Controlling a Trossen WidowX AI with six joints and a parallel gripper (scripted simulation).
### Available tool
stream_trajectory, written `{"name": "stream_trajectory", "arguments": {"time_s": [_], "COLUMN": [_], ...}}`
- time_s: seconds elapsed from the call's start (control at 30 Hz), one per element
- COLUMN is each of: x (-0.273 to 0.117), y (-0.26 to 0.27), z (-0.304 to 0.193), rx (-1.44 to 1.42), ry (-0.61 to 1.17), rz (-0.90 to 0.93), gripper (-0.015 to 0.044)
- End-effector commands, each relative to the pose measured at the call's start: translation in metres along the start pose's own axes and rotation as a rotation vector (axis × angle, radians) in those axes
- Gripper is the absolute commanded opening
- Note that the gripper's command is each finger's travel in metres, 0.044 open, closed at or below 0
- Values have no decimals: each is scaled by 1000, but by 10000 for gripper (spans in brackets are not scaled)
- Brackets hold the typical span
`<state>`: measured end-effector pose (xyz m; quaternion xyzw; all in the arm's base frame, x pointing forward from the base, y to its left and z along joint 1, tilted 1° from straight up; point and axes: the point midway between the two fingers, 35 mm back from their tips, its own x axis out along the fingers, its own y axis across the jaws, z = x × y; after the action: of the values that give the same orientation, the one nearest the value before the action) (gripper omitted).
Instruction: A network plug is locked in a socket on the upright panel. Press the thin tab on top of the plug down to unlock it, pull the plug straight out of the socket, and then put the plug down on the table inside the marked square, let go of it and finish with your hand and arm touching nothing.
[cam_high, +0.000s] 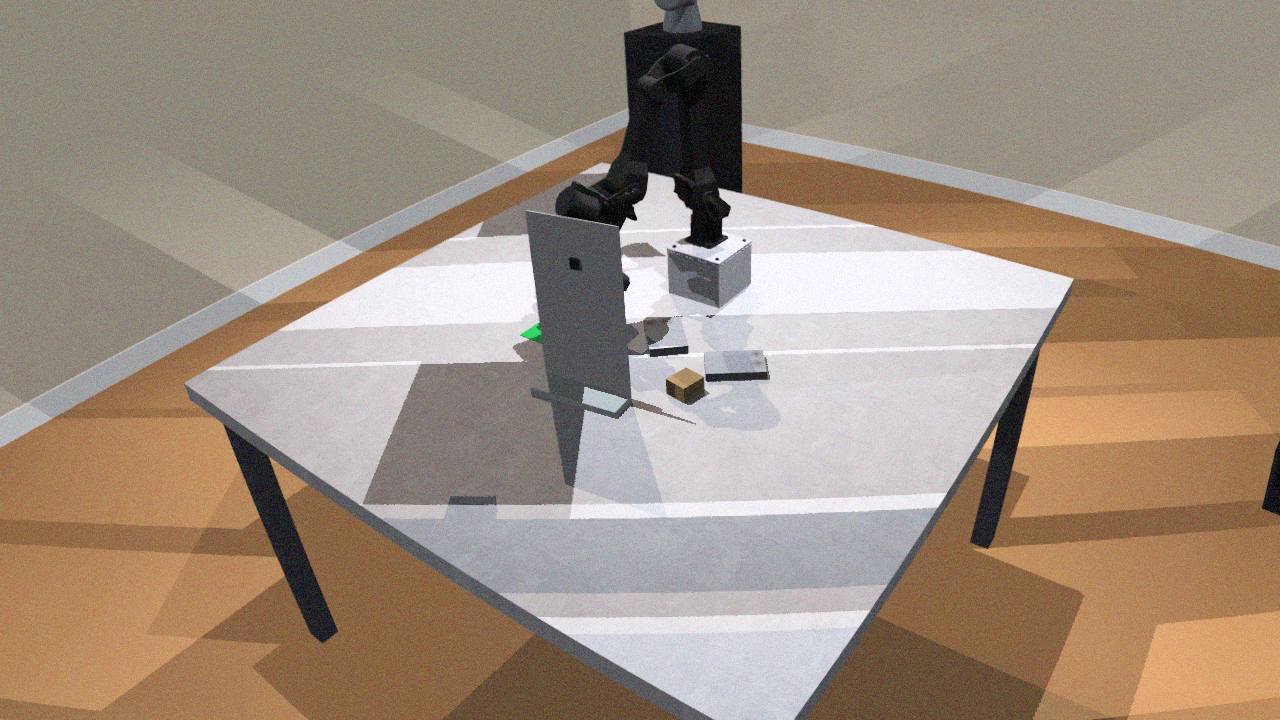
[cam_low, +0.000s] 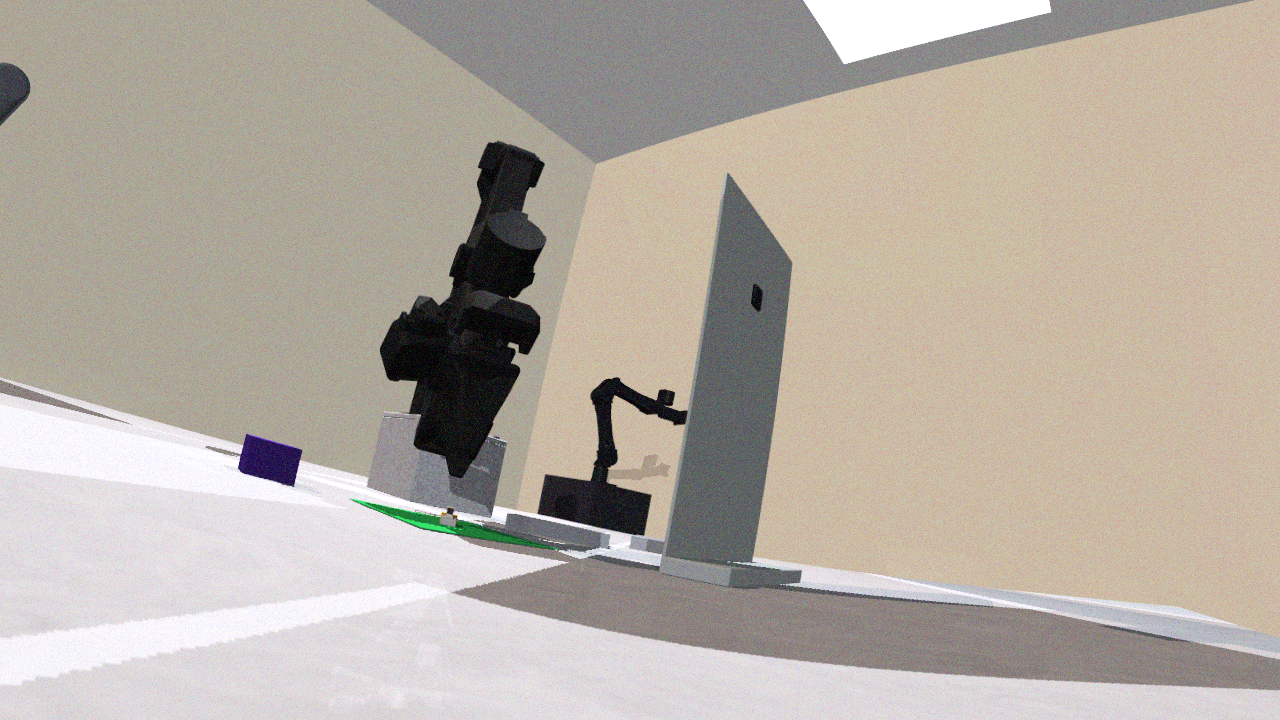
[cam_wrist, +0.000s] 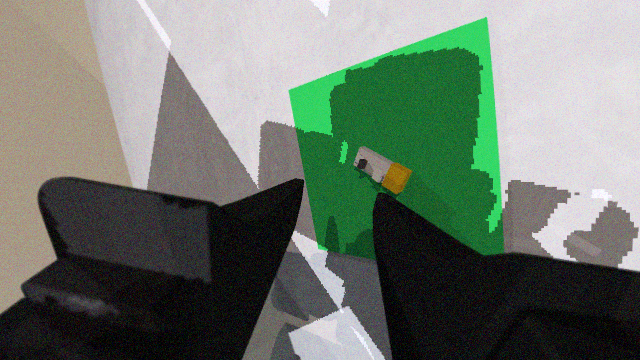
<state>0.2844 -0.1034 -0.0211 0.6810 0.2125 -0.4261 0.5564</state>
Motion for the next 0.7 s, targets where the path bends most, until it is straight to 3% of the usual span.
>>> {"name": "stream_trajectory", "arguments": {"time_s": [0.0,0.67], "x": [-3,-20], "y": [4,17], "z": [0,0], "rx": [-2,-1], "ry": [1,1], "rz": [3,4], "gripper": [156,156]}}
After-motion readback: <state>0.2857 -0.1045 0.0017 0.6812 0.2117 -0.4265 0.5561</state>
